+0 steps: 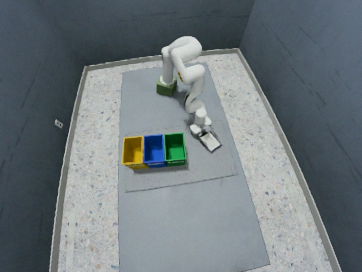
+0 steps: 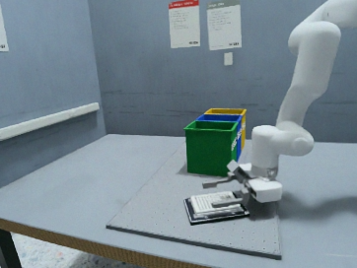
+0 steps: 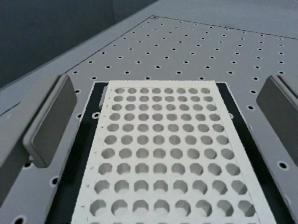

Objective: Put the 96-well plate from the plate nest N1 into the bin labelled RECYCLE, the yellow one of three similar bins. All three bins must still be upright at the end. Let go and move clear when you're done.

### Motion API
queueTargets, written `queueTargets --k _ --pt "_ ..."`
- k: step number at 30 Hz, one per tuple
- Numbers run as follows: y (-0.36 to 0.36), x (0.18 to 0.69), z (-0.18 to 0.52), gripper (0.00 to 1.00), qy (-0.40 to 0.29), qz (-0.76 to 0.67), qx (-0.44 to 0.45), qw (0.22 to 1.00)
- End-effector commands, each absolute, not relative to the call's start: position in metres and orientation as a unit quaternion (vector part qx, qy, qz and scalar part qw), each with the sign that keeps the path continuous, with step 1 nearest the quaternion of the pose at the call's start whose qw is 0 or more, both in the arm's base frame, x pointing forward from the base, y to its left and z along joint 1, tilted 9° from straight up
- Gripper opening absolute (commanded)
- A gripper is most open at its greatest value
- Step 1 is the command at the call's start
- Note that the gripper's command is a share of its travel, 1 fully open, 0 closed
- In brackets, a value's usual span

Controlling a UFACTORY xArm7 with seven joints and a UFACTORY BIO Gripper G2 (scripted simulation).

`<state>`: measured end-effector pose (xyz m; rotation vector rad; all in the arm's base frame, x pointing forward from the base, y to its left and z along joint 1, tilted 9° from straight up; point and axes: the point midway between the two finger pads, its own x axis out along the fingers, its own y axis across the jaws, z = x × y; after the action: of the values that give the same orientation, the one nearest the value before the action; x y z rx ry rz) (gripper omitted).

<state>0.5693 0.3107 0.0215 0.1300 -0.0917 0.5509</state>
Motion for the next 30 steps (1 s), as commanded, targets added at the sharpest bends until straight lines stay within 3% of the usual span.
queueTargets --k 1,30 --pt "0.311 0.571 0.023 0.37 -0.048 0.271 0.064 0.959" --pt "0.313 0.572 0.011 0.37 -0.048 0.271 0.064 0.959"
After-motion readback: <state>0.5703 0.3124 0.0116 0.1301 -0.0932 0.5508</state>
